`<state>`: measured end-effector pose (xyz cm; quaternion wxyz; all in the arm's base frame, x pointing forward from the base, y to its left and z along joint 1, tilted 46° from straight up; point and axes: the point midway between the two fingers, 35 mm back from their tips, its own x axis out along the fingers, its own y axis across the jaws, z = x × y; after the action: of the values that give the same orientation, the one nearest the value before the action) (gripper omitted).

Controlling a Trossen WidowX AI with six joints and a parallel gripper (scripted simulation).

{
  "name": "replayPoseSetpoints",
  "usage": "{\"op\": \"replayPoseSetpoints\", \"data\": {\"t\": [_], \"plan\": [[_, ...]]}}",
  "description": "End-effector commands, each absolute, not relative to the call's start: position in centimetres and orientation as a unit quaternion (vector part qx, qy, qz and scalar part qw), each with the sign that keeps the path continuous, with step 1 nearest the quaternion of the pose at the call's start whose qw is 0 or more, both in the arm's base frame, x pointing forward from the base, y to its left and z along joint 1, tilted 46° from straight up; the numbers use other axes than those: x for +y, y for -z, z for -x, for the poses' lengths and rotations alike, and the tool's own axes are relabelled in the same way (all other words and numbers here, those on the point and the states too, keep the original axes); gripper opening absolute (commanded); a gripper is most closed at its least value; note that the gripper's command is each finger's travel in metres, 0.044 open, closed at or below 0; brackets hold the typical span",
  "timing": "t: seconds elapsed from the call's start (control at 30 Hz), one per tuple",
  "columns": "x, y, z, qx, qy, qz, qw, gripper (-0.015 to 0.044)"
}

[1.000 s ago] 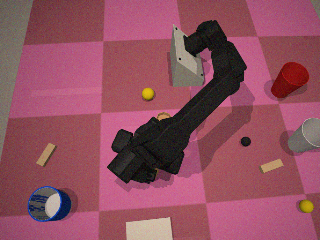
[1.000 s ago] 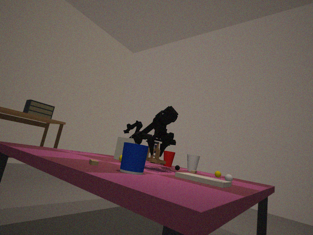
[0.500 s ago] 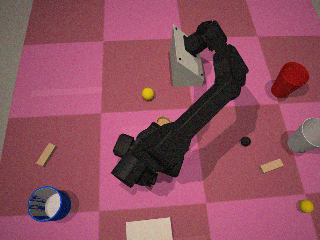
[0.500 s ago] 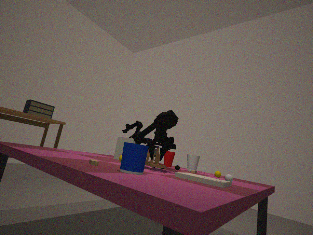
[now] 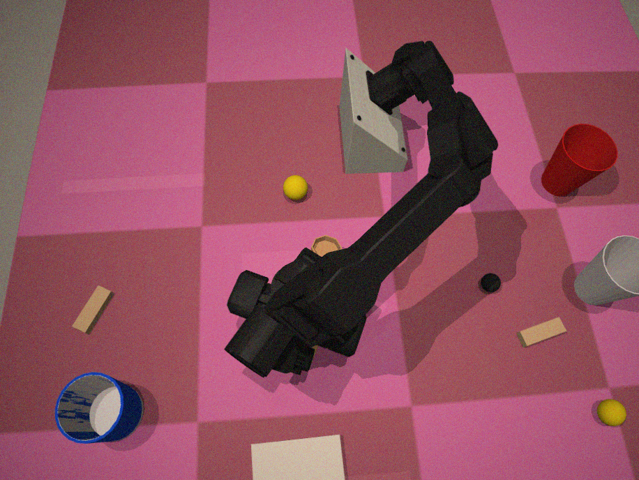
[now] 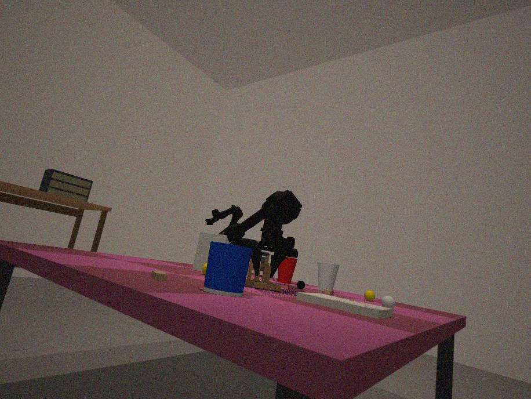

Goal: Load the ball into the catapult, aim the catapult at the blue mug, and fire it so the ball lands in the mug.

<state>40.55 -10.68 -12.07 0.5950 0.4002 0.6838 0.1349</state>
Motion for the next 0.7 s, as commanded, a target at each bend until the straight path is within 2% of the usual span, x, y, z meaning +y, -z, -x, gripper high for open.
{"op": "replayPoseSetpoints", "data": {"t": [0.0, 0.5, 0.67], "plan": [[-10.7, 12.0, -40.6, 0.683, -0.135, -0.399, 0.596, 0.0053], [-12.3, 10.6, -40.7, 0.682, -0.135, -0.4, 0.597, 0.044], [-17.2, 5.6, -40.1, 0.679, -0.136, -0.401, 0.6, 0.044]]}}
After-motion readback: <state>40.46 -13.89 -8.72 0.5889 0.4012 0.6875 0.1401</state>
